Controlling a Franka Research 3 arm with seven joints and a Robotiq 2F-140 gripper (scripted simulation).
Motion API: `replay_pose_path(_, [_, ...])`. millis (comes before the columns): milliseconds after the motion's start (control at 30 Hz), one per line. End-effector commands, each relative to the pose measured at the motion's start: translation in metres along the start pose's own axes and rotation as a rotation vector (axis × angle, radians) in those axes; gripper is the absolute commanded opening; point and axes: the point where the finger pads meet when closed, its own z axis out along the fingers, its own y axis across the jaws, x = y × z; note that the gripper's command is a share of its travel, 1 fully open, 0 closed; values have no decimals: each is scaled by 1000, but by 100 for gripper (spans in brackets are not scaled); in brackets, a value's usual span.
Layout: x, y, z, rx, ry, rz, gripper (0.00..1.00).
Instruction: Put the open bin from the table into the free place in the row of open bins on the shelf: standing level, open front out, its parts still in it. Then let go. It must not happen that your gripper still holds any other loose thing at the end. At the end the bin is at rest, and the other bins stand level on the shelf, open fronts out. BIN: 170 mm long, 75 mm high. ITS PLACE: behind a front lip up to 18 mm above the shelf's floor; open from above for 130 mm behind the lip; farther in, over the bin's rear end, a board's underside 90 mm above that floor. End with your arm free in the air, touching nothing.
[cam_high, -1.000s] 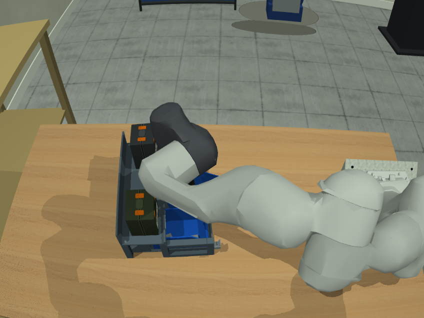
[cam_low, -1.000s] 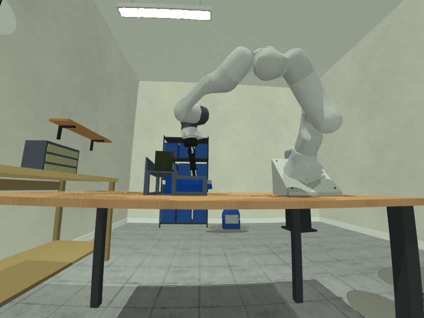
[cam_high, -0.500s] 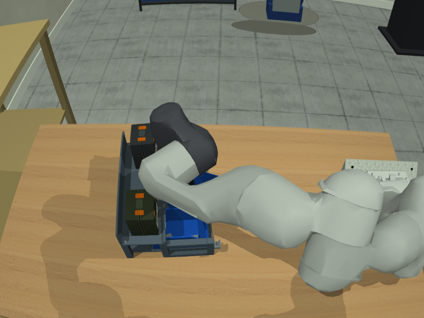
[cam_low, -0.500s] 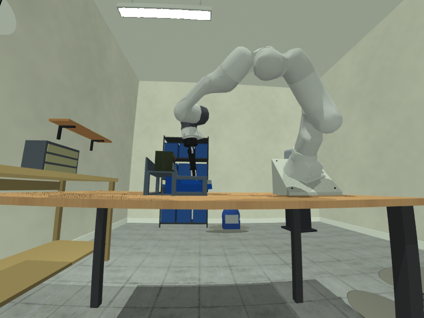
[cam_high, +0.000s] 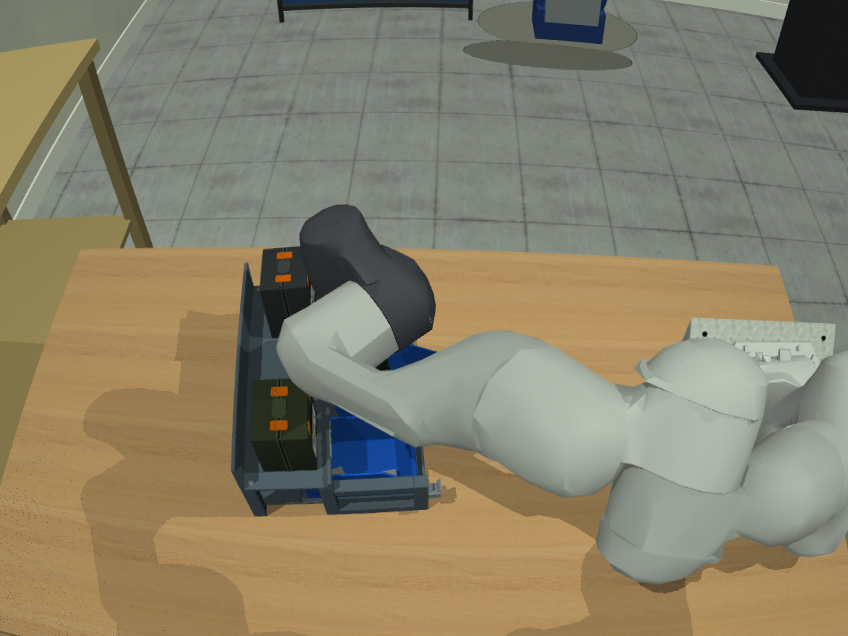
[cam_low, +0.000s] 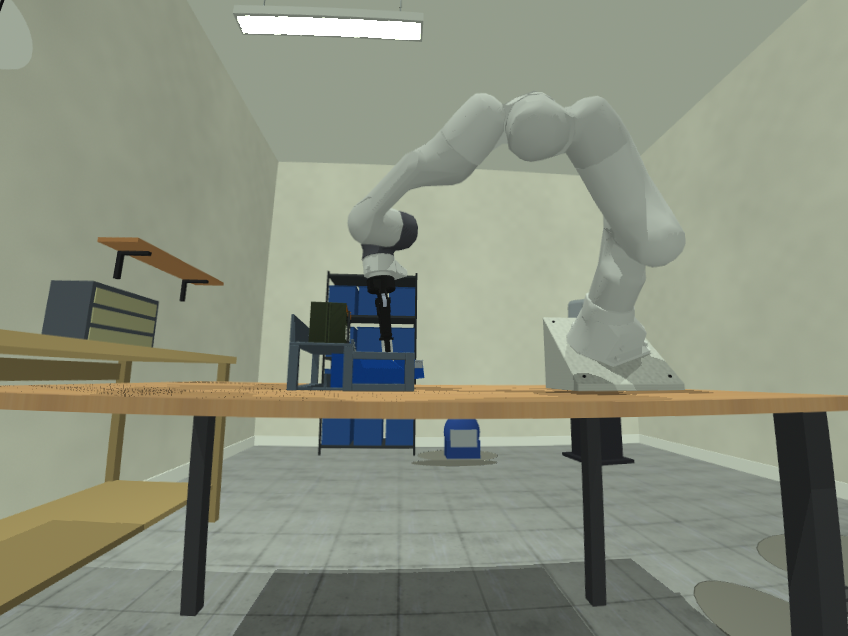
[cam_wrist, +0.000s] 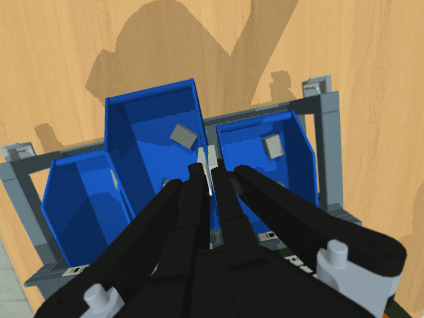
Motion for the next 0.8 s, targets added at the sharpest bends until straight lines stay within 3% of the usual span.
replay_pose_path(0, [-4,-2,-3,7,-10,4,0])
replay_pose_path(767, [-4,-2,-1,8,-25,4,0])
